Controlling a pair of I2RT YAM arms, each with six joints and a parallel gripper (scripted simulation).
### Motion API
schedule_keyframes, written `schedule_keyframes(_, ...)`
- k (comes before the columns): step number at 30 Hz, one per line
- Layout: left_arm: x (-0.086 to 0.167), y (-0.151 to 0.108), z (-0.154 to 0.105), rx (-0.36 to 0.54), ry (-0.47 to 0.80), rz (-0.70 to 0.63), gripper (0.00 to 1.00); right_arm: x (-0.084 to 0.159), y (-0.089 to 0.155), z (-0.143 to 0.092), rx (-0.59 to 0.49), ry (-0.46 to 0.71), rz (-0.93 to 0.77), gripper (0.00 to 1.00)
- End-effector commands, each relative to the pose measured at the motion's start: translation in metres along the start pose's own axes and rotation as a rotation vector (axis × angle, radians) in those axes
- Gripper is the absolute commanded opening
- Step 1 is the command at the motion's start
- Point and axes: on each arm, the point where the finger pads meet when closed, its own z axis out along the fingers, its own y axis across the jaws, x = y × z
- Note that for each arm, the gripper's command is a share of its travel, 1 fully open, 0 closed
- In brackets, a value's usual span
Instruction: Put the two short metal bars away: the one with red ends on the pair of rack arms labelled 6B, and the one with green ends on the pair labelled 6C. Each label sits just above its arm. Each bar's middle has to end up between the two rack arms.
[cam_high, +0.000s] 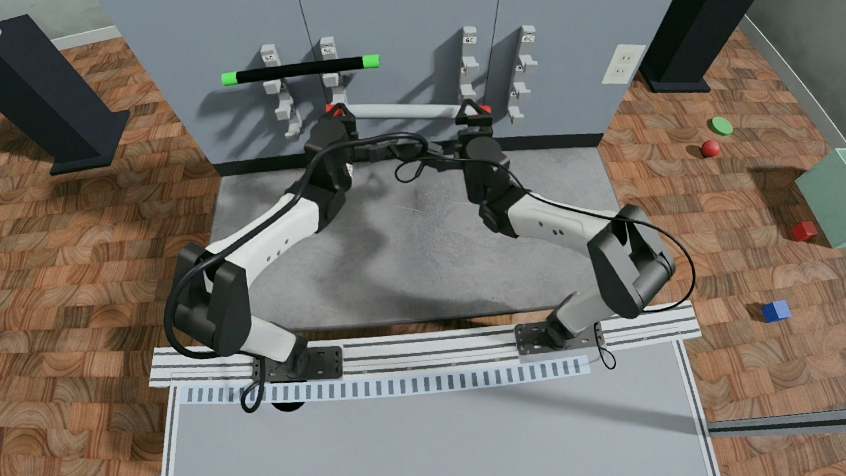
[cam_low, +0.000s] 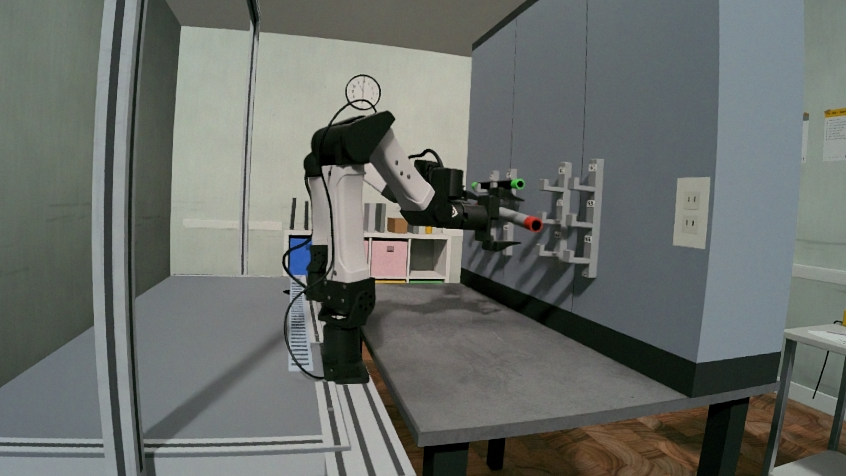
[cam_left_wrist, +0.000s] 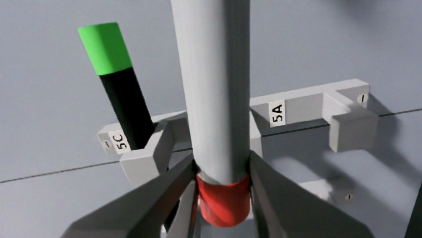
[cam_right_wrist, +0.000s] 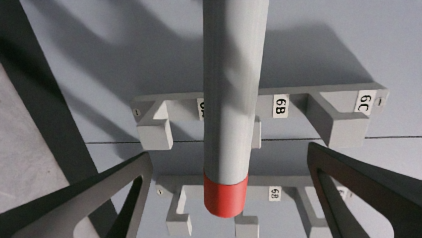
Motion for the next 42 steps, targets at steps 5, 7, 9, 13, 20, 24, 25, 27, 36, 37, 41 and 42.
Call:
schedule_keyframes(5, -0.001, 0.037, 0.003, -0.106, 0.007, -0.087, 0.00, 0.001, -0.016, 0.012, 0.035, 0.003, 0.024, 1.00)
schedule_keyframes(7, -0.001, 0.037, 0.003, -0.106, 0.007, -0.087, 0.00, 0.001, -0.016, 0.014, 0.035, 0.003, 0.024, 1.00)
schedule_keyframes(9, -0.001, 0.037, 0.003, -0.106, 0.007, -0.087, 0.00, 0.001, -0.016, 0.017, 0.035, 0.003, 0.024, 1.00)
schedule_keyframes(13, -0.001, 0.037, 0.003, -0.106, 0.007, -0.087, 0.00, 0.001, -0.016, 0.021, 0.035, 0.003, 0.024, 1.00)
schedule_keyframes(20, 0.000, 0.037, 0.003, -0.106, 0.007, -0.087, 0.00, 0.001, -0.016, 0.025, 0.035, 0.003, 0.024, 1.00)
schedule_keyframes(24, 0.000, 0.037, 0.003, -0.106, 0.007, -0.087, 0.00, 0.001, -0.016, 0.026, 0.035, 0.003, 0.024, 1.00)
schedule_keyframes(25, 0.000, 0.037, 0.003, -0.106, 0.007, -0.087, 0.00, 0.001, -0.016, 0.026, 0.035, 0.003, 0.024, 1.00)
schedule_keyframes(27, 0.000, 0.037, 0.003, -0.106, 0.007, -0.087, 0.00, 0.001, -0.016, 0.026, 0.035, 0.003, 0.024, 1.00)
schedule_keyframes(36, 0.001, 0.036, 0.003, -0.106, 0.007, -0.087, 0.00, 0.002, -0.016, 0.027, 0.035, 0.003, 0.024, 0.93)
schedule_keyframes(37, 0.001, 0.036, 0.003, -0.106, 0.007, -0.087, 0.00, 0.002, -0.016, 0.027, 0.035, 0.003, 0.024, 0.87)
schedule_keyframes(41, 0.001, 0.036, 0.003, -0.106, 0.007, -0.087, 0.00, 0.002, -0.016, 0.027, 0.035, 0.003, 0.024, 0.60)
schedule_keyframes(42, 0.001, 0.036, 0.003, -0.106, 0.007, -0.087, 0.00, 0.002, -0.016, 0.027, 0.035, 0.003, 0.024, 0.53)
